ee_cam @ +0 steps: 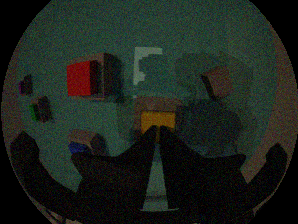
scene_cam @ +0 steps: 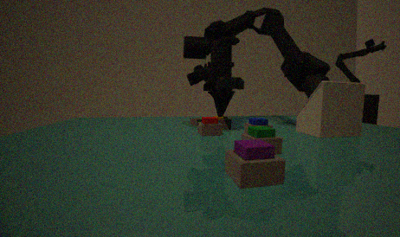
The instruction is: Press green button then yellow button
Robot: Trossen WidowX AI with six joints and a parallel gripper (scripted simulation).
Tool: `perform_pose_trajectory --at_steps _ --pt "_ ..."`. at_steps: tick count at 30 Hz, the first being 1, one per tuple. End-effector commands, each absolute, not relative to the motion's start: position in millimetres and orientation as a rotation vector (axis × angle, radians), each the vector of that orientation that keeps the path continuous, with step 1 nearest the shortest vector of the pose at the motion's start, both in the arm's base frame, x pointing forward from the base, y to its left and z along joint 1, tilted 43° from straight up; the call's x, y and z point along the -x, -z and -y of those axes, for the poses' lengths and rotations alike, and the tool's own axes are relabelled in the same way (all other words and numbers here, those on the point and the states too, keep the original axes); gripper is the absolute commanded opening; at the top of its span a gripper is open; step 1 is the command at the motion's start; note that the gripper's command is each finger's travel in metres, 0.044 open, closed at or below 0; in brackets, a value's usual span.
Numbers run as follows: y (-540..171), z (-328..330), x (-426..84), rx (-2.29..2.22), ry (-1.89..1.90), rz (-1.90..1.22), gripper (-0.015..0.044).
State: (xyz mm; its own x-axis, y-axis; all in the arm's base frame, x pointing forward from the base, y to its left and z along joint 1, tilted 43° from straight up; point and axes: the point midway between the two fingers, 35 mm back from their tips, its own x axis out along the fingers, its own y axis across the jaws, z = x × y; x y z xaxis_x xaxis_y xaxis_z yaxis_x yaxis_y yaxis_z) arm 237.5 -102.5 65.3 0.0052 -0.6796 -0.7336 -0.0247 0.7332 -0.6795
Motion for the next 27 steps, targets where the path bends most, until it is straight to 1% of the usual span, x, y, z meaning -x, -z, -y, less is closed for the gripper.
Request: perform_pose_trajectory --at_steps 1,7,11,16,20,24,27 --pt "-64.9 102.9 -237.2 0.612 0.563 -1.498 0.0020" --pt "-64.9 102.9 -237.2 0.612 0.563 -1.498 0.0020" --pt "-86.3 82.5 -237.4 0.610 0.561 -1.498 0.0020" --pt "-88.3 80.8 -237.3 0.611 0.561 -1.499 0.0020" --pt "-81.1 63.0 -248.1 0.625 0.525 -1.503 0.0125" --pt "-60.8 15.4 -267.6 0.666 0.444 -1.518 0.0230" --pt "-50.1 -7.8 -274.8 0.665 0.428 -1.520 0.0309"
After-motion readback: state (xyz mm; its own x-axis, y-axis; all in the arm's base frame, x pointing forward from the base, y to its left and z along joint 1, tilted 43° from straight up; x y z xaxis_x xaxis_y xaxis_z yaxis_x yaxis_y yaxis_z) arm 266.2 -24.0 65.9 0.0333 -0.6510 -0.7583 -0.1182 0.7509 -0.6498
